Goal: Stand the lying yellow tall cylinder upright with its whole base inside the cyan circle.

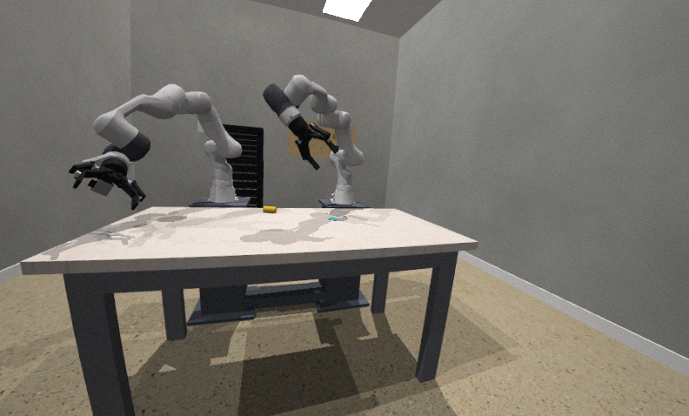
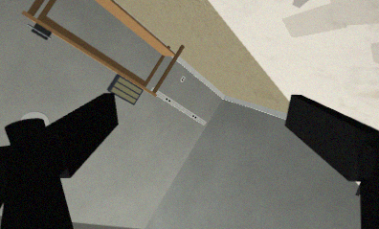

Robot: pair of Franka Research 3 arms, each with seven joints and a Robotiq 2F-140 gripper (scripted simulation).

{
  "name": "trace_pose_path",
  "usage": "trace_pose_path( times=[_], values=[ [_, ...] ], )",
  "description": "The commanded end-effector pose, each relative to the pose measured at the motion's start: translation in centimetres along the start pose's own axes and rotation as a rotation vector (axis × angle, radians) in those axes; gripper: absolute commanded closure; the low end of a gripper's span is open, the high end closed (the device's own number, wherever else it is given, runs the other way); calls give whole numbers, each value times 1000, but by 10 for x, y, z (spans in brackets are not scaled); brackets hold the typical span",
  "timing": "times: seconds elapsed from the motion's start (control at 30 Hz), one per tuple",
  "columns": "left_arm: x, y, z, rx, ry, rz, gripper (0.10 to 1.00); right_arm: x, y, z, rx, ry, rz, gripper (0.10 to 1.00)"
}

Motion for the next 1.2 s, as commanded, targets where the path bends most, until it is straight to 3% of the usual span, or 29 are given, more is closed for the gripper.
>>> trace_pose_path(
  times=[0.0,0.07,0.17,0.43,0.5,0.53,0.77,1.0,1.07,1.17],
  values=[
    [0,0,0,1,0,0,98,-1,1,-3,-2,-3,-4,98],
    [-1,1,0,3,0,1,98,-6,7,-19,-14,-20,-33,98],
    [-3,4,2,16,3,6,98,-19,30,-69,-49,-67,-129,98],
    [-27,32,16,133,27,47,98,-28,53,-112,-73,-94,-212,98],
    [-27,32,16,133,27,47,98,-28,53,-112,-73,-94,-212,98],
    [-32,38,19,159,33,56,98,-30,61,-126,-80,-100,-240,98],
    [-82,90,55,407,91,136,98,-33,83,-160,-96,-112,-315,98],
    [-111,118,79,552,128,178,98,-35,106,-192,-109,-116,-389,98],
    [-111,118,79,552,128,178,98,-35,106,-192,-109,-116,-389,98],
    [-129,134,95,644,154,203,98,-35,122,-212,-116,-114,-439,98]
  ],
)
Point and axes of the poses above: on each arm, the point where the finger pads meet when closed, its own x axis back along the fingers, its own y axis across the jaws, z = x × y, the point moved 9 cm from there along x, back along the fingers
